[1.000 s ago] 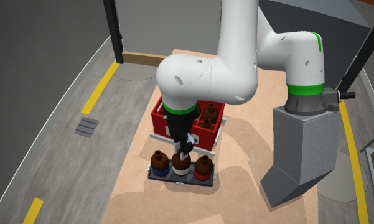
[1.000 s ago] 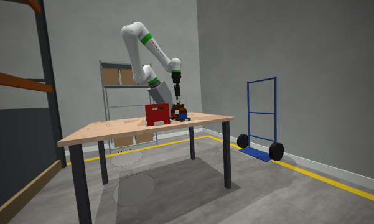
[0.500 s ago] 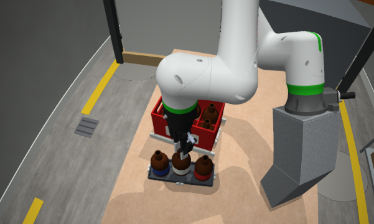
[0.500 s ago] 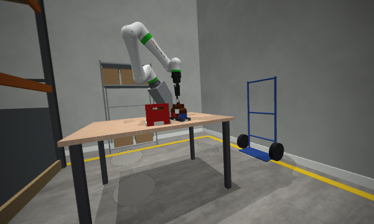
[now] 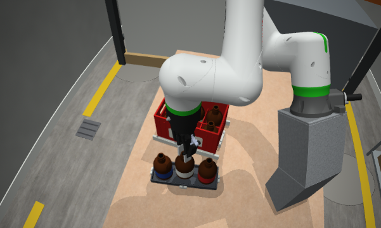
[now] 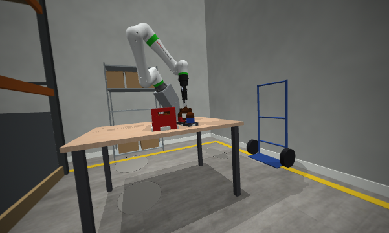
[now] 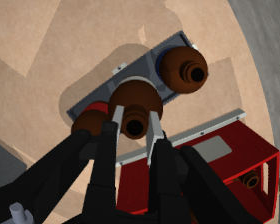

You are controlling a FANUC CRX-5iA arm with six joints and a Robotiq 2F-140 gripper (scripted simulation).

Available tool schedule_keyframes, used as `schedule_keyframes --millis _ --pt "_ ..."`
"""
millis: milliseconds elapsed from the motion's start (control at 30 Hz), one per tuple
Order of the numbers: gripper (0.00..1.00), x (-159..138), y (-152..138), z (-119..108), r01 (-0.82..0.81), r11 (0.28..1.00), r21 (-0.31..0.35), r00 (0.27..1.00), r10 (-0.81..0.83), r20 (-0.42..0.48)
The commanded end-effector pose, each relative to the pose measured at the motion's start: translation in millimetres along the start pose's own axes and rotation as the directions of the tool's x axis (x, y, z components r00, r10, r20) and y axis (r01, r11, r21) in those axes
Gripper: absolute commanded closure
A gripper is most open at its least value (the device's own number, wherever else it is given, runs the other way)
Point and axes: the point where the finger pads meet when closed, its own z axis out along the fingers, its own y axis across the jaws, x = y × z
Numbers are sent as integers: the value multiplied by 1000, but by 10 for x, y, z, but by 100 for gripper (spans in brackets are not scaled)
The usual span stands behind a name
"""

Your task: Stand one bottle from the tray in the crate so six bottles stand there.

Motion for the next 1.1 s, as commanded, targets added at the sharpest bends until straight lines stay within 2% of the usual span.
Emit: schedule_keyframes --millis 0,1067 --pt "100 2 -1 -1 0 1000 0 1000 0 0" --pt "100 2 0 -37 0 1000 0 1000 0 0"
